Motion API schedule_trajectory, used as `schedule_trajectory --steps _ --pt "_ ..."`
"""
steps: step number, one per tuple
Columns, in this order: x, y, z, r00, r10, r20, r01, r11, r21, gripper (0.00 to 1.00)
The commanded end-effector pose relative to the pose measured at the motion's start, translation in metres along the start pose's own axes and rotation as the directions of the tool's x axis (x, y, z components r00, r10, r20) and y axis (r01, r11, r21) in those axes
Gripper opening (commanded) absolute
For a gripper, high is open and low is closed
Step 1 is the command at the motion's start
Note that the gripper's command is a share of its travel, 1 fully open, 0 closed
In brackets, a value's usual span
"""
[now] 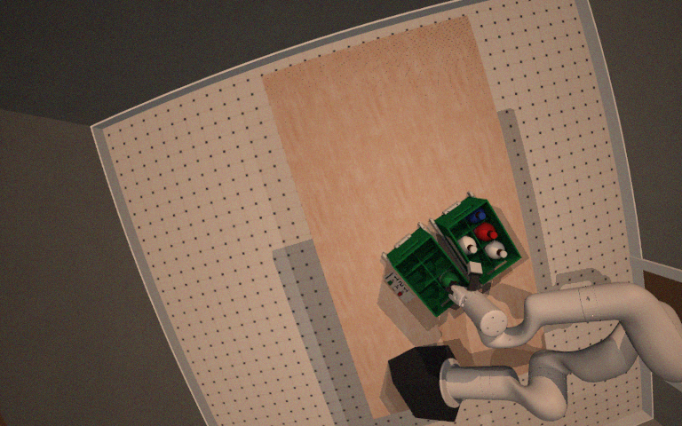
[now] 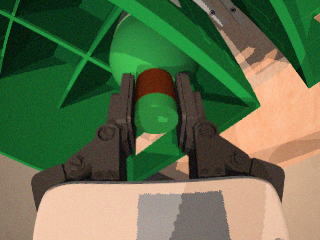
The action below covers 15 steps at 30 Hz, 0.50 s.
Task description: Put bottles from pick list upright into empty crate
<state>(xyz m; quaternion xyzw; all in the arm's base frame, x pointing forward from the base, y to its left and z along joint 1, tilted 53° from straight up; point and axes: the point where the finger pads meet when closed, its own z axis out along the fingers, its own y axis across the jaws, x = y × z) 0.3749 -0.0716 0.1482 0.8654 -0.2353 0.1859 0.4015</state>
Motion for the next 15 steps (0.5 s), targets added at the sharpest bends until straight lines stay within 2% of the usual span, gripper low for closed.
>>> schedule_trajectory --steps 1,15 --pt "0.0004 -0.0004 0.0022 1.000 0.000 -0.001 0.000 1.000 0.001 0.00" --pt "0.0004 -0.0004 0.0082 1.000 0.000 -0.001 0.000 1.000 0.001 0.00"
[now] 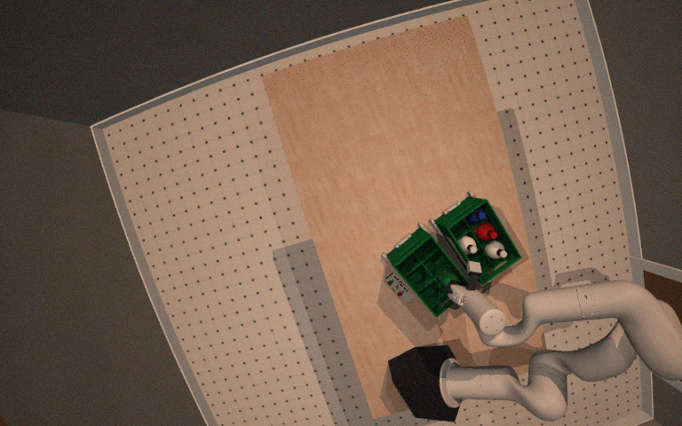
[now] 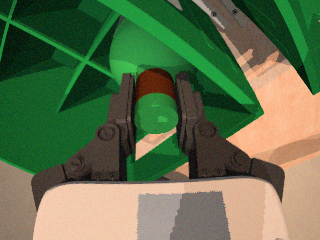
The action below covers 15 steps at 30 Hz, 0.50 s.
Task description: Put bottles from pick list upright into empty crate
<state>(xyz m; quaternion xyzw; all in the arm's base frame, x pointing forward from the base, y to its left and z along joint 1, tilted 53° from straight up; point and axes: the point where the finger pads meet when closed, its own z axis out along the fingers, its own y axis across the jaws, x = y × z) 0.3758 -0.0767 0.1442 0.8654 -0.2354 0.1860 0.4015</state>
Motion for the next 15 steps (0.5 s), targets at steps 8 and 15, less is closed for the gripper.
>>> schedule_trajectory --steps 8,15 --pt "0.0004 -0.0003 0.0056 1.000 0.000 -0.001 0.000 1.000 0.001 0.00" --pt "0.0004 -0.0003 0.0070 1.000 0.000 -0.001 0.000 1.000 0.001 0.00"
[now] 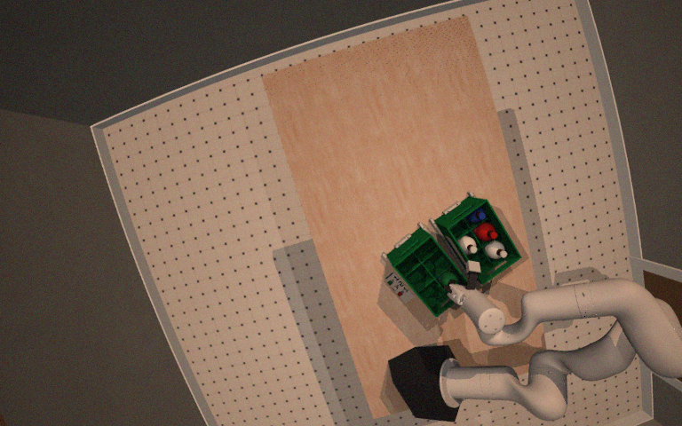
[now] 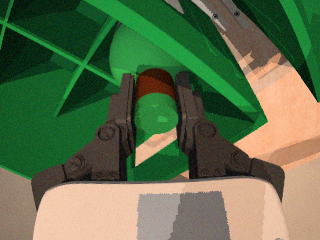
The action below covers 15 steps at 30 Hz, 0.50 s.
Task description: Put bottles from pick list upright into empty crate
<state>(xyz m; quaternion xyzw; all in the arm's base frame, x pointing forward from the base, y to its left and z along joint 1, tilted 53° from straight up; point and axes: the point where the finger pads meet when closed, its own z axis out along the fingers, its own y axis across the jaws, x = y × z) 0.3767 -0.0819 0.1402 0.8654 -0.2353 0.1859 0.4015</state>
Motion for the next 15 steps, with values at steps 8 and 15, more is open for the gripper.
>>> schedule_trajectory --steps 8,15 --pt "0.0004 -0.0004 0.0004 1.000 0.000 -0.001 0.000 1.000 0.001 0.00" --pt "0.0004 -0.0003 0.0038 1.000 0.000 -0.001 0.000 1.000 0.001 0.65"
